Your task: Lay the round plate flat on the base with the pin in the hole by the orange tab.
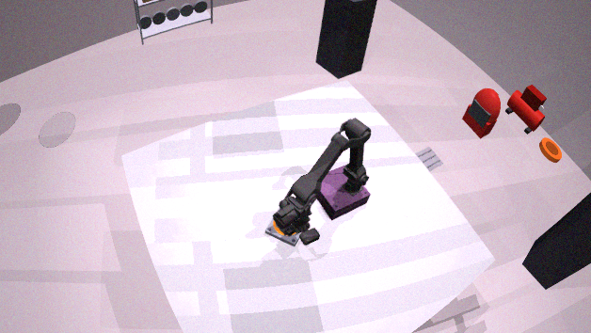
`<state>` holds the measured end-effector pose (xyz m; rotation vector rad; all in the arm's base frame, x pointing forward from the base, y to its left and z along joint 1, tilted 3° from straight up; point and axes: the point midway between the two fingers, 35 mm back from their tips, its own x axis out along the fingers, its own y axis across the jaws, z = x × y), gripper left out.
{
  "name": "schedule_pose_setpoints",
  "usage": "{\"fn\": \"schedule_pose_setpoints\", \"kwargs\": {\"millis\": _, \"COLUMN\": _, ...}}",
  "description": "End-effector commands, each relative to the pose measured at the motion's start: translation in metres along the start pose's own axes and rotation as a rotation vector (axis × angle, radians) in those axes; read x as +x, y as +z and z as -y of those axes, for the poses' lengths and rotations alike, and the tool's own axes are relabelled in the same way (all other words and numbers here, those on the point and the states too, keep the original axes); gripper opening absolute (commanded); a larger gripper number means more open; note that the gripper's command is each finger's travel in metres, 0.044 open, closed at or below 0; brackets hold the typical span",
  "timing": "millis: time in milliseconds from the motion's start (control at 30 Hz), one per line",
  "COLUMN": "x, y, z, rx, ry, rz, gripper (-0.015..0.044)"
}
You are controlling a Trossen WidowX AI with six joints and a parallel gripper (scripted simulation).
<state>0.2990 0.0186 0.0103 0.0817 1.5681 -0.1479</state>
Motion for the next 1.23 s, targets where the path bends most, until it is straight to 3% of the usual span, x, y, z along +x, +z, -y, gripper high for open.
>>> {"fn": "schedule_pose_setpoints", "kwargs": {"millis": 0, "x": 0.002, "y": -0.005, "z": 0.001, "rx": 0.003, "ry": 0.001, "rz": -0.008, "gripper": 0.0000}}
{"fn": "schedule_pose_setpoints", "kwargs": {"millis": 300, "x": 0.002, "y": -0.009, "z": 0.002, "rx": 0.003, "ry": 0.001, "rz": -0.008, "gripper": 0.0000}}
{"fn": "schedule_pose_setpoints", "kwargs": {"millis": 600, "x": -0.041, "y": -0.011, "z": 0.003, "rx": 0.003, "ry": 0.001, "rz": -0.008, "gripper": 0.0000}}
{"fn": "schedule_pose_setpoints", "kwargs": {"millis": 1200, "x": -0.035, "y": -0.011, "z": 0.003, "rx": 0.000, "ry": -0.002, "rz": -0.009, "gripper": 0.0000}}
